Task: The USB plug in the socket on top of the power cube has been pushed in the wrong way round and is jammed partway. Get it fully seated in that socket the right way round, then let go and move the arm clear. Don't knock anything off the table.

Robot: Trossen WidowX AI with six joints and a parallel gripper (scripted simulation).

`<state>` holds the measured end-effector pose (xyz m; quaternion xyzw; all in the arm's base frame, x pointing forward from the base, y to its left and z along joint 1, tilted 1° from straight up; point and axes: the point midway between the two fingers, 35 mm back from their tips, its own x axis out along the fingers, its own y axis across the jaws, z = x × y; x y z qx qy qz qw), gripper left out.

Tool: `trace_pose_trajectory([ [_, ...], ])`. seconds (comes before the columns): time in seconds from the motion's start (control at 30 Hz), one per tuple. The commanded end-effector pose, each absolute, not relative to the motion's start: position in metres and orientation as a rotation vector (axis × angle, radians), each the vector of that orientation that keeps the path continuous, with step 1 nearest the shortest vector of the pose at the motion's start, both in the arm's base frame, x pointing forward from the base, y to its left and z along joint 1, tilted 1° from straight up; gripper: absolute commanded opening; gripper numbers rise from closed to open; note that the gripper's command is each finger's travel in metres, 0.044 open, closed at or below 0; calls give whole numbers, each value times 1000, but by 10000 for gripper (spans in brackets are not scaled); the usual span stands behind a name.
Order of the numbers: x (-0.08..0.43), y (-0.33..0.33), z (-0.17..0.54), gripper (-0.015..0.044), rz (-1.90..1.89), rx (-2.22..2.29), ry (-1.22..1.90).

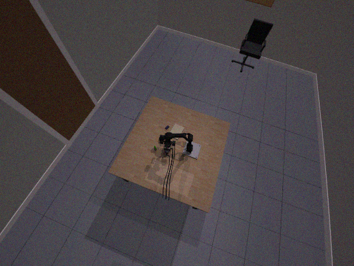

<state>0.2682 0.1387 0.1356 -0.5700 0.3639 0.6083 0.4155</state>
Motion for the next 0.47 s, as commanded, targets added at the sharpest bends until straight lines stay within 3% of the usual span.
trace_pose_trajectory([
  [0.0, 268, 139, 136, 95, 1528, -1431, 914],
  [0.43, 268, 139, 147, 95, 1528, -1432, 914],
])
